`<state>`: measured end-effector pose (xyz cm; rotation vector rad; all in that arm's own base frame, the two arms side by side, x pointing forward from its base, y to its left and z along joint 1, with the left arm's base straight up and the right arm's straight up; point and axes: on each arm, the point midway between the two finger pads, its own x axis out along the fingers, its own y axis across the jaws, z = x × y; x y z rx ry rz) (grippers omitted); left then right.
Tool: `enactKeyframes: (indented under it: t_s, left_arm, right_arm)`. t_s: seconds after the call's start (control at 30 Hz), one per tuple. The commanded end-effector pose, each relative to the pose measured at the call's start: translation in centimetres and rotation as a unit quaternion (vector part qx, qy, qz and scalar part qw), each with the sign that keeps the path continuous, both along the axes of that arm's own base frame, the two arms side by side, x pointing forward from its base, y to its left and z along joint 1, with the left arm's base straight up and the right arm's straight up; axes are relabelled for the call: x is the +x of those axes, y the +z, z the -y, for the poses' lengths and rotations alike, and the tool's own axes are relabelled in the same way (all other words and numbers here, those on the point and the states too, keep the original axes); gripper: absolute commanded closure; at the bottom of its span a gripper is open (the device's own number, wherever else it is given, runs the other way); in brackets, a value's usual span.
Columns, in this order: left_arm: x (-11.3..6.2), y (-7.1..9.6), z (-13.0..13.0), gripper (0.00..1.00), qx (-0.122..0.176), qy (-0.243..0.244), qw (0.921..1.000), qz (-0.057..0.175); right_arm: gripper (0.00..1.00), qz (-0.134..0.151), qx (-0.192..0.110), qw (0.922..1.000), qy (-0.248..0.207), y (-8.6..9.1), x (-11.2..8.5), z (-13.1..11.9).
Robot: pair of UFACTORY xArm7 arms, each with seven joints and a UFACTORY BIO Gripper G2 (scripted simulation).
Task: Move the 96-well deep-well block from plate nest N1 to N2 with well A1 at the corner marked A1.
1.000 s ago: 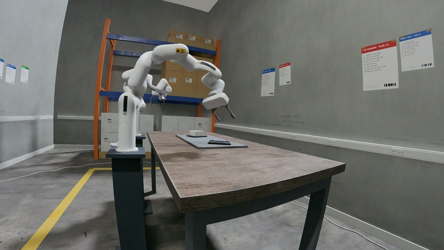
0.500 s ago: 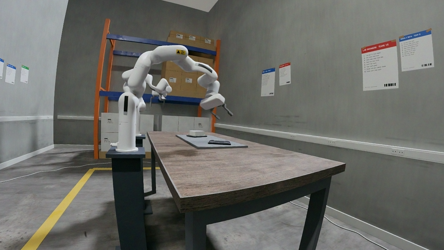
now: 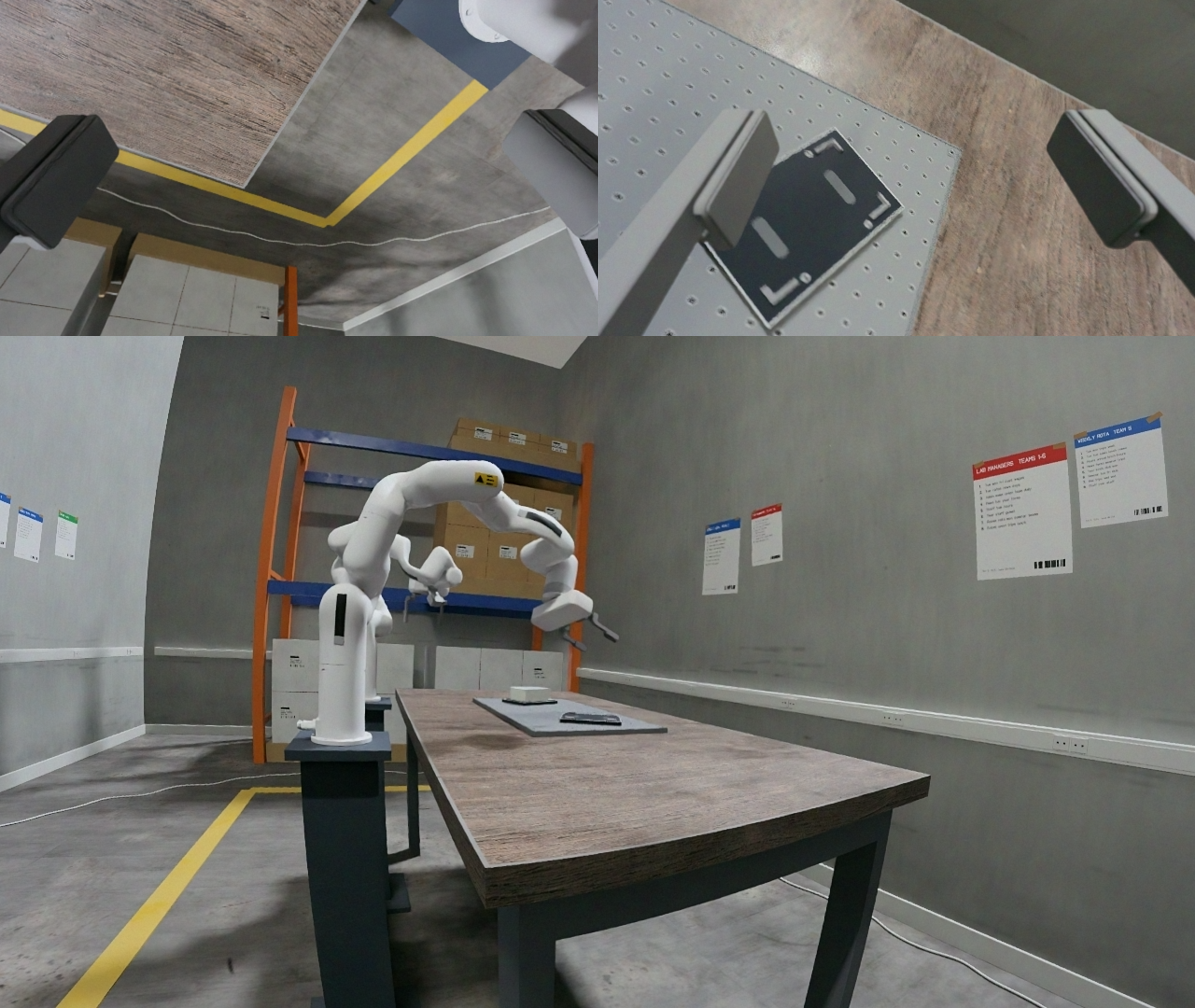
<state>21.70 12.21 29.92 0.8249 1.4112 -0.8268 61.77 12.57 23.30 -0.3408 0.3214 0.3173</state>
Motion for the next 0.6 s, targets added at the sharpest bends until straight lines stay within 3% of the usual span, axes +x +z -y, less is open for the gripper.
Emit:
enactKeyframes:
  t_s: [0.0, 0.07, 0.3, 0.37, 0.57]
  left_arm:
    - [0.1, 0.1, 0.0, 0.00, 0.000, 0.000, 1.0000, 0.001]
    - [0.1, 0.1, 0.0, 0.00, 0.000, 0.000, 1.0000, 0.001]
    - [0.1, 0.1, 0.0, 0.00, 0.000, 0.000, 1.0000, 0.001]
    - [0.1, 0.1, 0.0, 0.00, 0.000, 0.000, 1.0000, 0.001]
    - [0.1, 0.1, 0.0, 0.00, 0.000, 0.000, 1.0000, 0.001]
  right_arm:
    - [0.63, 0.009, 0.002, 1.0000, -0.001, 0.6, 0.2, -1.6]
    - [0.63, 0.036, 0.016, 0.9991, -0.012, 0.9, 0.2, -2.6]
    - [0.63, 0.036, 0.016, 0.9991, -0.012, 1.5, 0.0, -4.8]
    - [0.63, 0.062, 0.031, 0.9973, -0.024, 1.7, -0.1, -5.7]
    - [0.63, 0.062, 0.032, 0.9973, -0.024, 2.3, -0.5, -7.8]
